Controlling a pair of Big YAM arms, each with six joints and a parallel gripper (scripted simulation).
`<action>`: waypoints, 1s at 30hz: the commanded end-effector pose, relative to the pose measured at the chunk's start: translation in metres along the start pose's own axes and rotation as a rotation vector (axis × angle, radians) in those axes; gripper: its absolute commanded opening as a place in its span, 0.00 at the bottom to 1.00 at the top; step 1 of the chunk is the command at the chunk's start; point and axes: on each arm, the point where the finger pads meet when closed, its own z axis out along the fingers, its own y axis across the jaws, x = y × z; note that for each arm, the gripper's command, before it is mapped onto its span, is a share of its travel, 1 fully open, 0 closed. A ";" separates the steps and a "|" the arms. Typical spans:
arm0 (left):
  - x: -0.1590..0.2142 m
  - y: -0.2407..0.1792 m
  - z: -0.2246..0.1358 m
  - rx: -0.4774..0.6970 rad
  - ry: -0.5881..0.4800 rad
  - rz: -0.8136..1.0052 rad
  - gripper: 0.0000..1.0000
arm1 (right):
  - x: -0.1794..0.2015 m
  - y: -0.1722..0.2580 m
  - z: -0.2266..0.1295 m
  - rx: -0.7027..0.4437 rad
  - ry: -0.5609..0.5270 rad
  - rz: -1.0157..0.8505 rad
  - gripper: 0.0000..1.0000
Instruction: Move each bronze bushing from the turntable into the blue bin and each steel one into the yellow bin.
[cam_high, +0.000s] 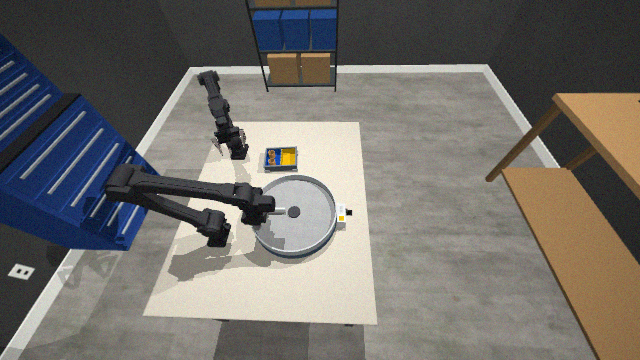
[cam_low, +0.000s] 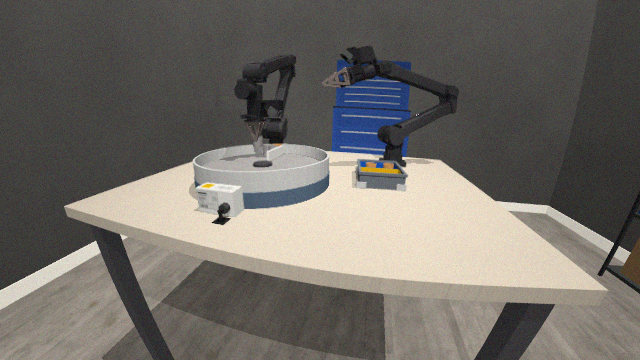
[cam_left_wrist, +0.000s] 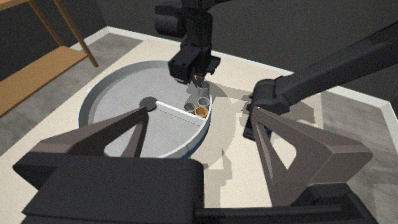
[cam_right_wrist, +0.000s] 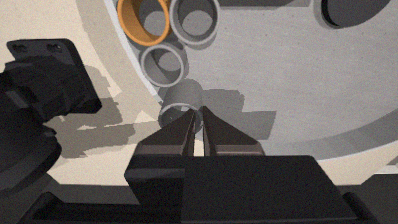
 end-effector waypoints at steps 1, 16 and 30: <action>-0.016 0.001 -0.005 -0.004 -0.027 0.003 1.00 | -0.001 -0.012 -0.064 0.053 -0.003 -0.014 0.00; -0.033 0.039 -0.043 -0.141 -0.021 -0.052 1.00 | -0.002 -0.015 -0.079 0.054 -0.004 -0.013 0.00; -0.015 0.103 -0.188 -0.641 0.060 -0.217 1.00 | -0.114 -0.103 -0.104 0.056 -0.020 0.129 0.00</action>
